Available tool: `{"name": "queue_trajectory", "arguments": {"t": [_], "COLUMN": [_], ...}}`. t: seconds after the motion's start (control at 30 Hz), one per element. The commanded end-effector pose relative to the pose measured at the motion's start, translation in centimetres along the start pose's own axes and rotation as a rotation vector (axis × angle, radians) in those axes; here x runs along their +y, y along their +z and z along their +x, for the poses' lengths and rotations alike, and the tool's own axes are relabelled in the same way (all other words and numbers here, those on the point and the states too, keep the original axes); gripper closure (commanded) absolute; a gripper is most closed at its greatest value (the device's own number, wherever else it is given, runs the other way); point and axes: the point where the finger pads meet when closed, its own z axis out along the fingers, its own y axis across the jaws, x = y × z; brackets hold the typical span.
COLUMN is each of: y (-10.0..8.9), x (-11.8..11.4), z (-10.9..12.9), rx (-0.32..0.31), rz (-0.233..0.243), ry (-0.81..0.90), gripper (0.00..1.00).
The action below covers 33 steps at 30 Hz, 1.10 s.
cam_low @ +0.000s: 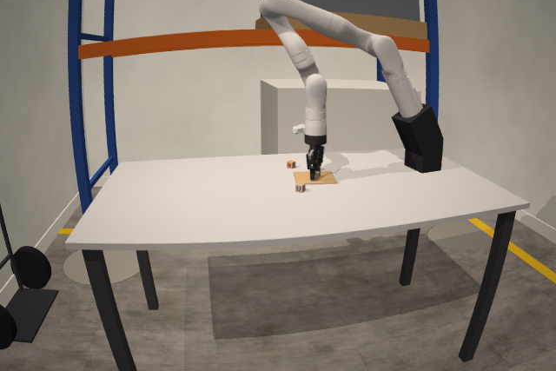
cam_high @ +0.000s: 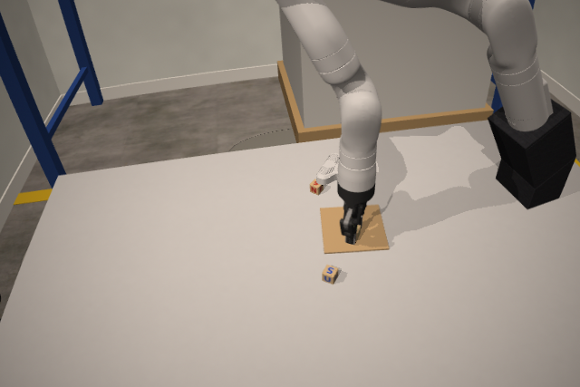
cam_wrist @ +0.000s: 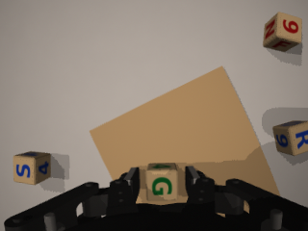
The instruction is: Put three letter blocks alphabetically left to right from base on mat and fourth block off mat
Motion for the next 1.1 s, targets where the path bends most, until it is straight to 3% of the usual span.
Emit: {"name": "queue_trajectory", "arguments": {"t": [0.0, 0.4, 0.43, 1.07], "y": [-0.04, -0.04, -0.04, -0.04], "x": [-0.02, -0.02, -0.02, -0.02], "z": [0.03, 0.03, 0.03, 0.03], "rx": [0.001, 0.001, 0.001, 0.001], "rz": [0.001, 0.001, 0.001, 0.001], "ry": [0.0, 0.0, 0.0, 0.0], "gripper": [0.59, 0.59, 0.79, 0.79]}}
